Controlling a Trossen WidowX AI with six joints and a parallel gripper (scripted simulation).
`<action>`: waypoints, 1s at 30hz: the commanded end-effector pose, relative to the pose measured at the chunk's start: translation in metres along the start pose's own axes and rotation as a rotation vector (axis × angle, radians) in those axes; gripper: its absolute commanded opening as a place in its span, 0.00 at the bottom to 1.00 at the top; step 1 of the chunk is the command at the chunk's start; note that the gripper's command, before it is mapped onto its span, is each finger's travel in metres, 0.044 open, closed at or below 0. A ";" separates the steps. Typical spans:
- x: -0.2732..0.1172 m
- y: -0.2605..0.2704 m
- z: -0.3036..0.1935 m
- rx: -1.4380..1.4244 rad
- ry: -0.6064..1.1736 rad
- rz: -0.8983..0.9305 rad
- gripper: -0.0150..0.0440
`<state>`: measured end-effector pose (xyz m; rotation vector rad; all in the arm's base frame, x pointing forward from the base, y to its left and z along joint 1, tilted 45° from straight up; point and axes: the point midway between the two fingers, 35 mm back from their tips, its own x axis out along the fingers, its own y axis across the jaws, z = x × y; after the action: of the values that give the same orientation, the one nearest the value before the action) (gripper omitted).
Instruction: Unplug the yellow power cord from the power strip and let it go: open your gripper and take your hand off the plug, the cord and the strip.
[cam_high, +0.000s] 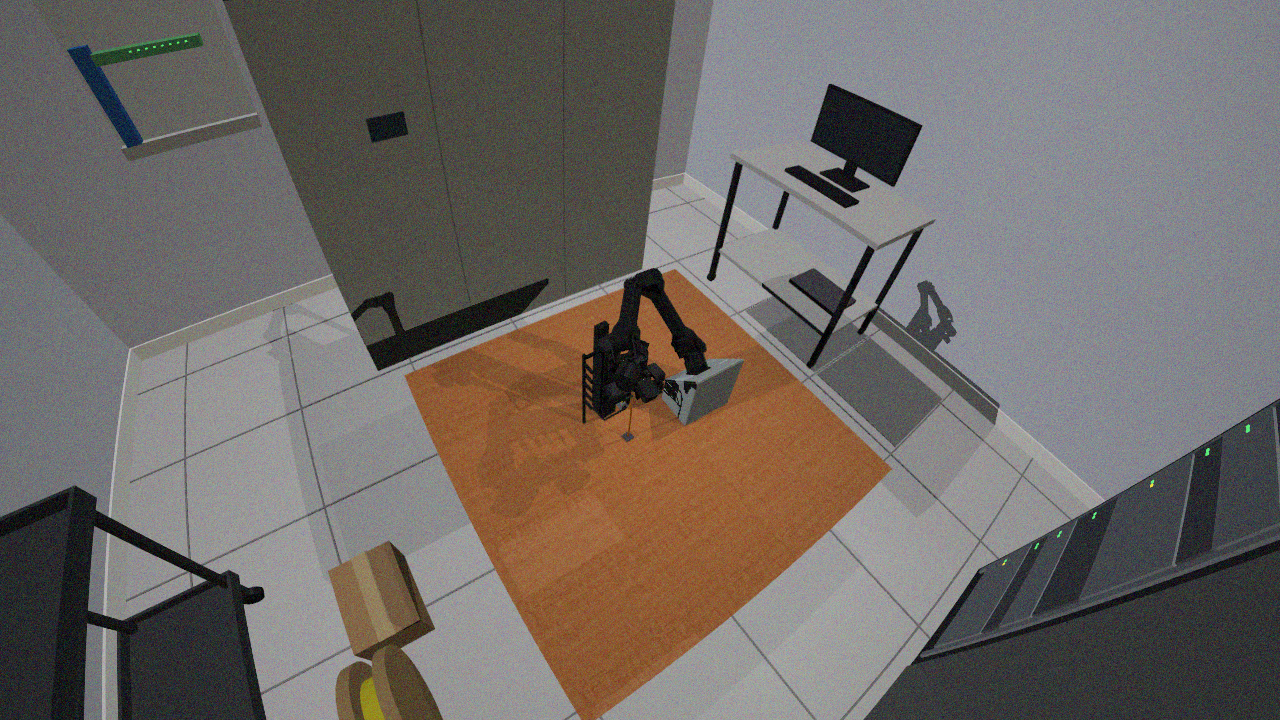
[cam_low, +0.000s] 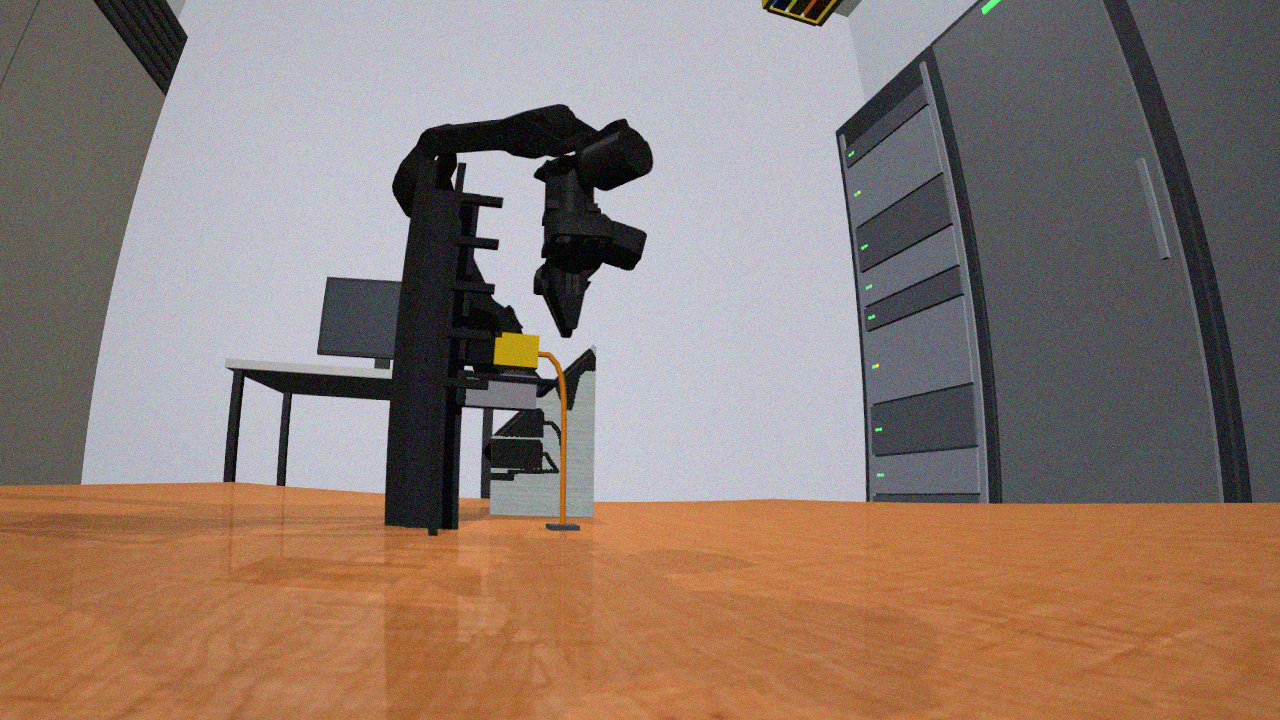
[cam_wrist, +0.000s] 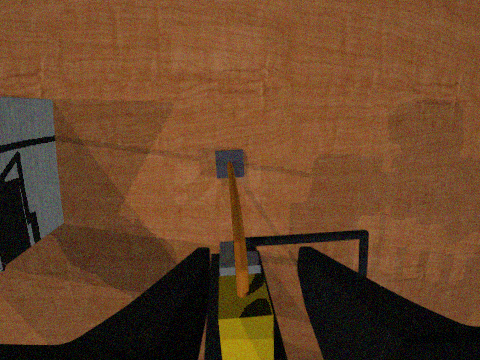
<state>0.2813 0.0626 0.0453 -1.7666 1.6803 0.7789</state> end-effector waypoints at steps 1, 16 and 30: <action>0.007 0.003 -0.005 -0.067 0.041 0.027 0.53; 0.007 0.002 -0.011 -0.067 0.041 0.027 0.53; 0.006 0.001 -0.034 -0.067 0.042 0.027 0.53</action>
<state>0.2817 0.0397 0.0572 -1.8195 1.7249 0.8267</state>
